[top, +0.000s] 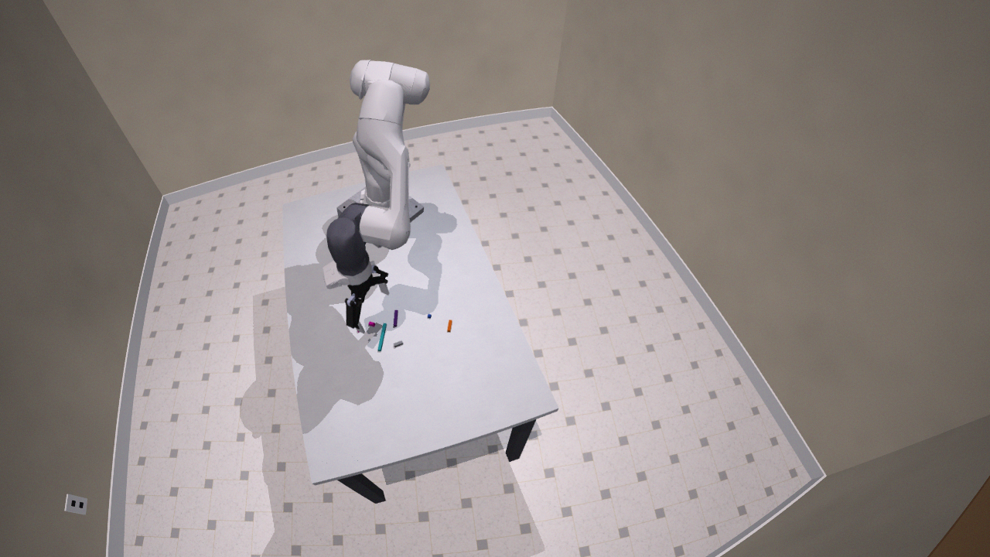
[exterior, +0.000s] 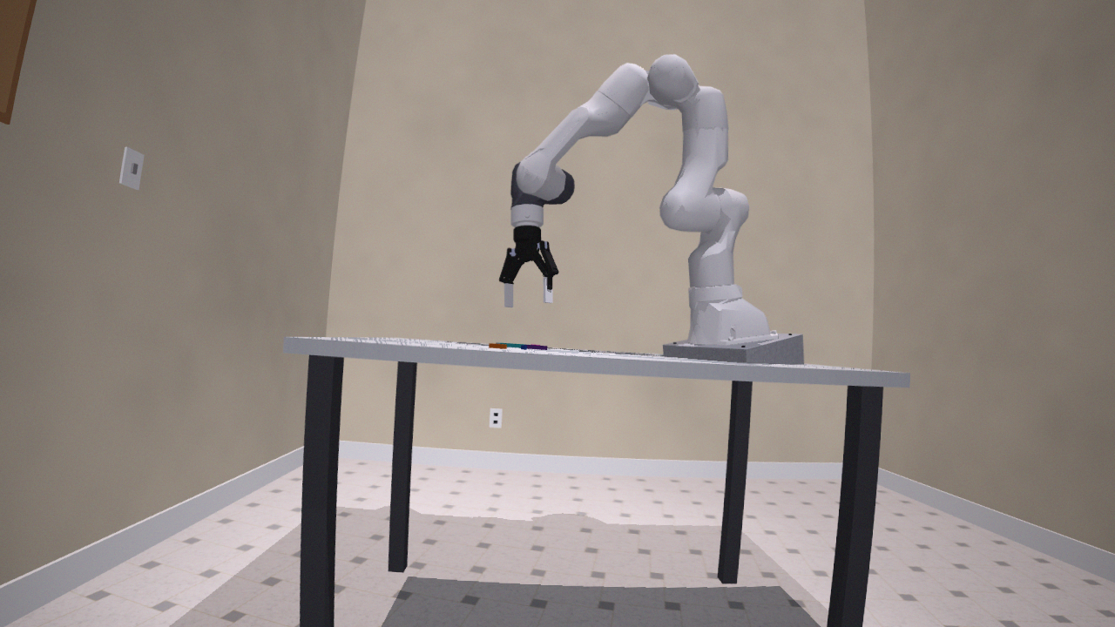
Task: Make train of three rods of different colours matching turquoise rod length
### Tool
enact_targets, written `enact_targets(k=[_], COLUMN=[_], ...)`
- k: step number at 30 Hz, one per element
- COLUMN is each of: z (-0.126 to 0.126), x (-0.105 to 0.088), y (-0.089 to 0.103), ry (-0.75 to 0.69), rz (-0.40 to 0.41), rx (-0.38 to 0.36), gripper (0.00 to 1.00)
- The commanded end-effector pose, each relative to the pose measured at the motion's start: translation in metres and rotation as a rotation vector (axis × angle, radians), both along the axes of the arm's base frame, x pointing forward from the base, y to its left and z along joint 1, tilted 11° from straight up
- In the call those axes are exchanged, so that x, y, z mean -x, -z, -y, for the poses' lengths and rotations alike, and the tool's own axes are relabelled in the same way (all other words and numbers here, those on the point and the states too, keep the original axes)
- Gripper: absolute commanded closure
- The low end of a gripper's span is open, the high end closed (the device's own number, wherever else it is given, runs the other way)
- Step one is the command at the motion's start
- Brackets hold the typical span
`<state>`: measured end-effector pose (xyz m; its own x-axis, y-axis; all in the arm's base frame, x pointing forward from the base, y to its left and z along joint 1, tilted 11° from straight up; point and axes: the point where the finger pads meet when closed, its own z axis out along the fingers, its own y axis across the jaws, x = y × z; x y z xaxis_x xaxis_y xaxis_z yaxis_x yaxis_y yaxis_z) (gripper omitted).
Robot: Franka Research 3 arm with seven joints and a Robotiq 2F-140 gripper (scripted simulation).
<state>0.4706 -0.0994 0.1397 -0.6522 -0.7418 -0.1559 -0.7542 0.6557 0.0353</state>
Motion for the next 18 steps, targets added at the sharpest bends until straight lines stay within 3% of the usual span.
enact_targets(k=[1,10,18], z=[-0.003,-0.024,-0.028], x=[-0.015,-0.036,-0.040], y=[-0.001,-0.004,-0.005], ry=[0.046,0.032,0.029], rz=[0.022,0.065,0.072], rx=[0.019,0.031,0.033], gripper=[0.00,0.00,0.00])
